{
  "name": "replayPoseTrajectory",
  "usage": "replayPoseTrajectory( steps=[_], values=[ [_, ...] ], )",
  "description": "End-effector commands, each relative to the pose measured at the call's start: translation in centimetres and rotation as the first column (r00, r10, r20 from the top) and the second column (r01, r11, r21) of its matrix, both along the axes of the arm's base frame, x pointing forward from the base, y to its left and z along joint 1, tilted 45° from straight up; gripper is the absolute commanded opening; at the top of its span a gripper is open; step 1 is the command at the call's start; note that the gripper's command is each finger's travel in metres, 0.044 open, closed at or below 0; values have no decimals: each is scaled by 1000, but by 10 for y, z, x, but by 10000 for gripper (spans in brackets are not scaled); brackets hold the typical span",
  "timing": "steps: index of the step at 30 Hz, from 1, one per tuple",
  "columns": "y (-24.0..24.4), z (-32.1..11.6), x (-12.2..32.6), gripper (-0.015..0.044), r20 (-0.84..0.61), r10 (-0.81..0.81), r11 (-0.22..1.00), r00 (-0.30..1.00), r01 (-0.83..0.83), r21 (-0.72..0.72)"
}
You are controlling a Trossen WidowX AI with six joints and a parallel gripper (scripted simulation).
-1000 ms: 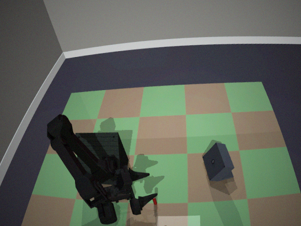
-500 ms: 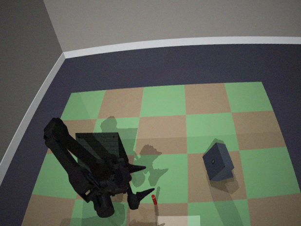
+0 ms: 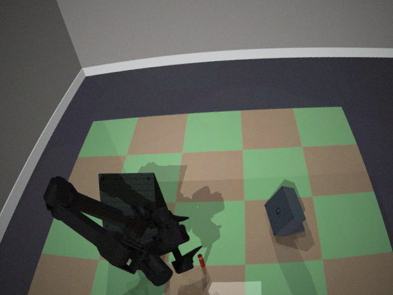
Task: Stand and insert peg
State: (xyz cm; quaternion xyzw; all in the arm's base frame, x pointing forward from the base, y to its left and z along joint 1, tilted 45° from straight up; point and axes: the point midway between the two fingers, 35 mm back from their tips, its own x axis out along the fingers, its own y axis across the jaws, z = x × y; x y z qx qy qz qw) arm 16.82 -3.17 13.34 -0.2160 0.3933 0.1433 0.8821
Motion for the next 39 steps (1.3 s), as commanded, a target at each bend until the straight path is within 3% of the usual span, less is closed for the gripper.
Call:
replayPoseTrajectory(
  steps=[1, 9, 19, 28, 39],
  values=[
    [-3, -8, -1, 440, -113, -50, 999, 992, 51, 6],
    [-12, -22, -6, 440, -329, -165, 986, 930, 150, -70],
    [-25, -30, -6, 440, -483, -335, 933, 809, 211, -293],
    [-33, -25, 5, 440, -471, -478, 822, 742, 188, -537],
    [-33, -12, 29, 440, -329, -571, 642, 752, 160, -750]
  ],
)
